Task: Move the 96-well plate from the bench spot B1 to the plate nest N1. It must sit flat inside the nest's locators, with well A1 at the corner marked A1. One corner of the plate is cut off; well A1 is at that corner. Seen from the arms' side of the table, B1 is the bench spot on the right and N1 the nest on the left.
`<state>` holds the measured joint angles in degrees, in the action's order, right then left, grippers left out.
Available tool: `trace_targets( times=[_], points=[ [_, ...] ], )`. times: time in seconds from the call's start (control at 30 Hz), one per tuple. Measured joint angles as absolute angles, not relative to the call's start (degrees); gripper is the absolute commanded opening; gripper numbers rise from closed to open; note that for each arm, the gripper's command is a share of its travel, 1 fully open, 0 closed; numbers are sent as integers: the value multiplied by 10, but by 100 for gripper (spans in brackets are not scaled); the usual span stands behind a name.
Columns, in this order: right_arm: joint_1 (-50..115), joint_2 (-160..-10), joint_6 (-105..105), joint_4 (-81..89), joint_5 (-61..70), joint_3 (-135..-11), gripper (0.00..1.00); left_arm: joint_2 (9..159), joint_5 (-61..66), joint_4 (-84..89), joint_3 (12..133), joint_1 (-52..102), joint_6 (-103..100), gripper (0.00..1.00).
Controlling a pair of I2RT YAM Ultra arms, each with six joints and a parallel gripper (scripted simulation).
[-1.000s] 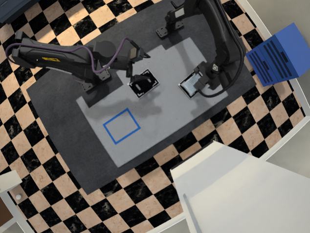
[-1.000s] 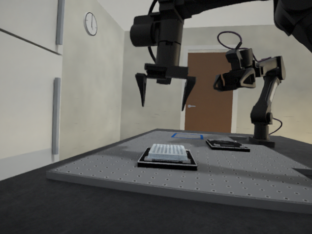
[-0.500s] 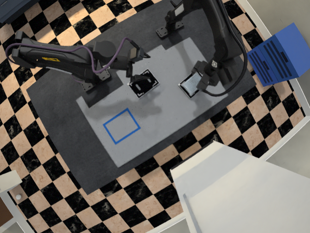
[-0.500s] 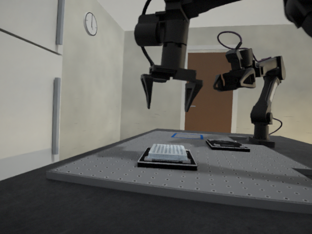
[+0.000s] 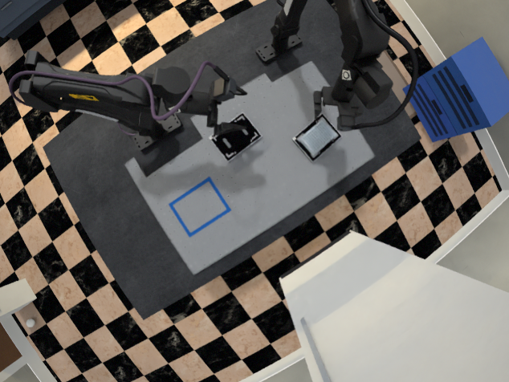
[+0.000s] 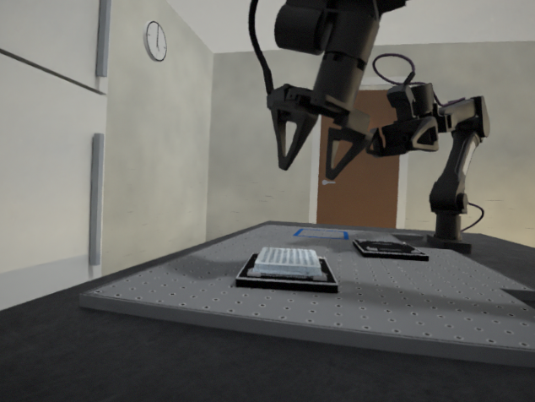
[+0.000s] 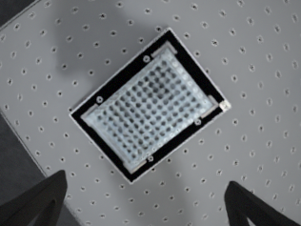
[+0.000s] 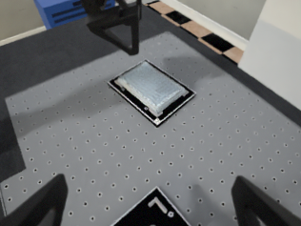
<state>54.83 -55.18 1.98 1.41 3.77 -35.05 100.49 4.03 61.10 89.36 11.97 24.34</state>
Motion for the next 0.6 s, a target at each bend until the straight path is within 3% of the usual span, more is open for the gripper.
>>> trace_targets(
  times=[0.27, 0.6],
  points=[
    [548, -552, 20, 14, 38, -350, 100, 927, 17, 541, 793, 130, 115, 100],
    [548, -552, 20, 14, 38, -350, 100, 901, 1, 509, 762, 141, 62, 100]
  ],
)
